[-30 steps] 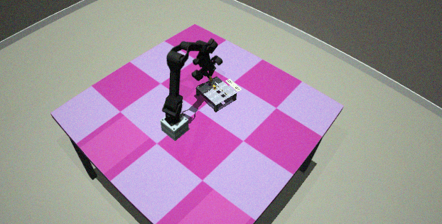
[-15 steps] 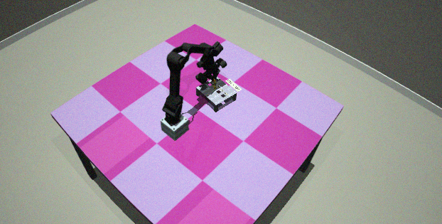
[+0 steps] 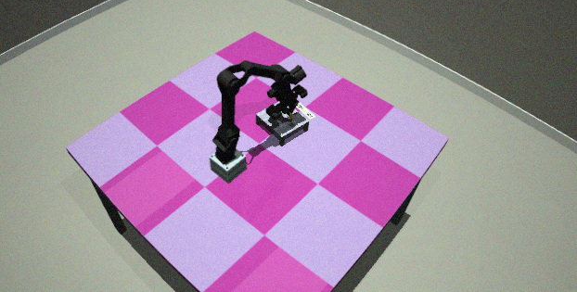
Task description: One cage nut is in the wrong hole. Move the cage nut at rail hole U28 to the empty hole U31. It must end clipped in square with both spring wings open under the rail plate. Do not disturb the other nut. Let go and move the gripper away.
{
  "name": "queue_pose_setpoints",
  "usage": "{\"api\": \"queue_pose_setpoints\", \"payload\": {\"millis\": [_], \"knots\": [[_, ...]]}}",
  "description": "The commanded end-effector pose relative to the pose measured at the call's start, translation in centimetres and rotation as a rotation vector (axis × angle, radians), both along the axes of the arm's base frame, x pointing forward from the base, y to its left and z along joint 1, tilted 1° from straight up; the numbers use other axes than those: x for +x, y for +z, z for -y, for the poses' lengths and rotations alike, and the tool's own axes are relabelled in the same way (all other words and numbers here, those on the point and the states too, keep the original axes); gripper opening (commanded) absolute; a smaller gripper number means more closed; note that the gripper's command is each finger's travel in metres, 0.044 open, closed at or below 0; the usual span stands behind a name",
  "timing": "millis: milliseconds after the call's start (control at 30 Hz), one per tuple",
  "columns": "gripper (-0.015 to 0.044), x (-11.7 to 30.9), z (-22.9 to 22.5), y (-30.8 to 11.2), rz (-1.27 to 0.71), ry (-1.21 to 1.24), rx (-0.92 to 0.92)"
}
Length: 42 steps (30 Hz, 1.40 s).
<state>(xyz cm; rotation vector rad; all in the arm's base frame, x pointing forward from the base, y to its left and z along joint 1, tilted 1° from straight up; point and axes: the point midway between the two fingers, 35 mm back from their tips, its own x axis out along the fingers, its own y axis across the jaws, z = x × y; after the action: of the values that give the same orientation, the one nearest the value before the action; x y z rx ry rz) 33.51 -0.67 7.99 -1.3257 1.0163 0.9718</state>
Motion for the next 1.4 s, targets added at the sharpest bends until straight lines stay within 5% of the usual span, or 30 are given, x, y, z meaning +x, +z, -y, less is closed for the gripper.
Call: {"api": "queue_pose_setpoints", "payload": {"millis": [0,1367], "knots": [[0.0037,-0.24,1.1,0.1,0.009,0.007,0.002],[0.0035,0.49,1.13,-0.32,-0.129,0.006,0.005]]}}
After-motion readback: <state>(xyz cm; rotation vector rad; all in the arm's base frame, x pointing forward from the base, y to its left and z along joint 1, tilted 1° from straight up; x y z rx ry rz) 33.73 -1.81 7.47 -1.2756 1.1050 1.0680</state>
